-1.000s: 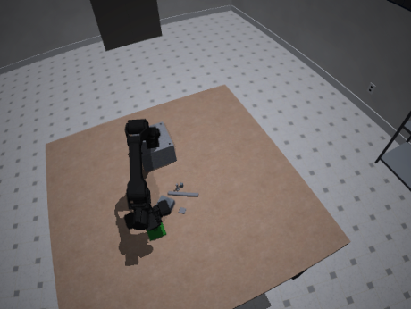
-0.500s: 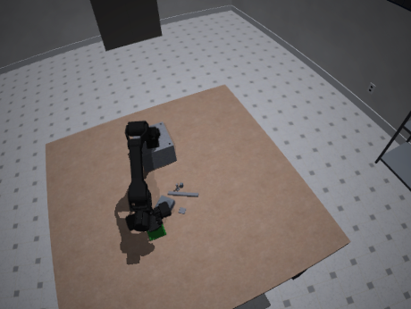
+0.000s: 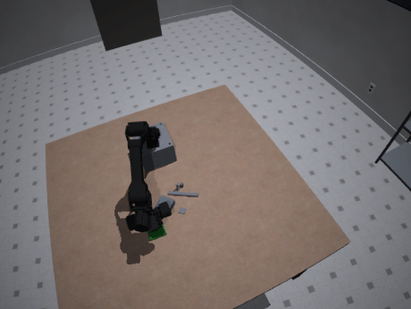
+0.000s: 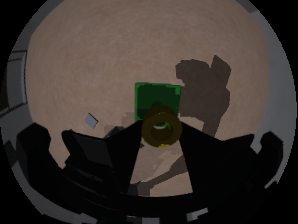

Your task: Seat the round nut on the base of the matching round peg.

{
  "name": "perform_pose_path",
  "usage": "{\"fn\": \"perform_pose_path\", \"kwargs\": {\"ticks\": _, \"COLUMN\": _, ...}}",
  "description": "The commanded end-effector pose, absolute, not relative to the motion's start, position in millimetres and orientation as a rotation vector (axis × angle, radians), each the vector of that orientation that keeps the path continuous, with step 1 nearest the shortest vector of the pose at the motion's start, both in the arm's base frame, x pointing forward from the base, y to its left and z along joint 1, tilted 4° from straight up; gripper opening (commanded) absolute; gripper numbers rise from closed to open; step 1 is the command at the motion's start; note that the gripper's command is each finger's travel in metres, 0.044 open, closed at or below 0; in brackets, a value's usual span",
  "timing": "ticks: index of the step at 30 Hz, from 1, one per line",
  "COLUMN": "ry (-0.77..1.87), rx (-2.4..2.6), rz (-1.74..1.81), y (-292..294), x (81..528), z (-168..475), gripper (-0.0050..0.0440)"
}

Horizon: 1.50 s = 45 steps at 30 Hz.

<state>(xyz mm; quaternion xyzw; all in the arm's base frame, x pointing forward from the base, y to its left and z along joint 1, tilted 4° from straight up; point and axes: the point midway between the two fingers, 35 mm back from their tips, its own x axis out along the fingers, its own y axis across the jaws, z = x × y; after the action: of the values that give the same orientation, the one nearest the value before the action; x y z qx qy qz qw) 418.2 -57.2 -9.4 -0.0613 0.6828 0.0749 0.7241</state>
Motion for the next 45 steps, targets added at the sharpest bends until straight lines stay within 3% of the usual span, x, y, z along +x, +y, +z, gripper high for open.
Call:
{"fn": "perform_pose_path", "kwargs": {"ticks": 1, "ry": 1.507, "rx": -0.134, "rz": 0.168, "y": -57.0, "x": 418.1, "z": -10.1, "gripper": 0.0000}}
{"fn": "perform_pose_path", "kwargs": {"ticks": 45, "ry": 1.507, "rx": -0.134, "rz": 0.168, "y": -56.4, "x": 418.5, "z": -18.1, "gripper": 0.0000}}
